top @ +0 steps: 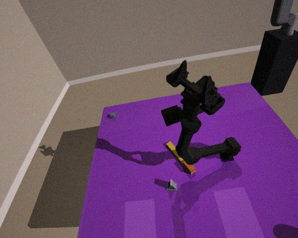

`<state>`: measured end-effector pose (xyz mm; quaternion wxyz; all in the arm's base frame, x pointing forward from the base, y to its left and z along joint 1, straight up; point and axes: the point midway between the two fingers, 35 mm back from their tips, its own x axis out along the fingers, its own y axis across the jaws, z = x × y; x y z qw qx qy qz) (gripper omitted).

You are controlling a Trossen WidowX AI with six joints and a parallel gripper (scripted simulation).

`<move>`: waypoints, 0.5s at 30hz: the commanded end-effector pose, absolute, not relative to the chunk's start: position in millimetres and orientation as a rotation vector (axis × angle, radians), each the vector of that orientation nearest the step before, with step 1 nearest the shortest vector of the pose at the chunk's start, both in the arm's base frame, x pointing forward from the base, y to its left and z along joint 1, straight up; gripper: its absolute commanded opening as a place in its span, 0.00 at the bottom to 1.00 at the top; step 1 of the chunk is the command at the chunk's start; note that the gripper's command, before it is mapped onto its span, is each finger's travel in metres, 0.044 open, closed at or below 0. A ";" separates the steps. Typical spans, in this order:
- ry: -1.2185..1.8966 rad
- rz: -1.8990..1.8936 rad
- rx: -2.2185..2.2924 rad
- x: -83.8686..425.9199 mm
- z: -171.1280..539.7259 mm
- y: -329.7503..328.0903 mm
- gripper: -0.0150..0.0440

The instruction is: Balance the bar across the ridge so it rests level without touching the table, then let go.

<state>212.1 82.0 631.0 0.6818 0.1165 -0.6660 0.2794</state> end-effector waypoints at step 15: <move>-1.609 0.990 0.611 120.7 646.7 86.0 0.79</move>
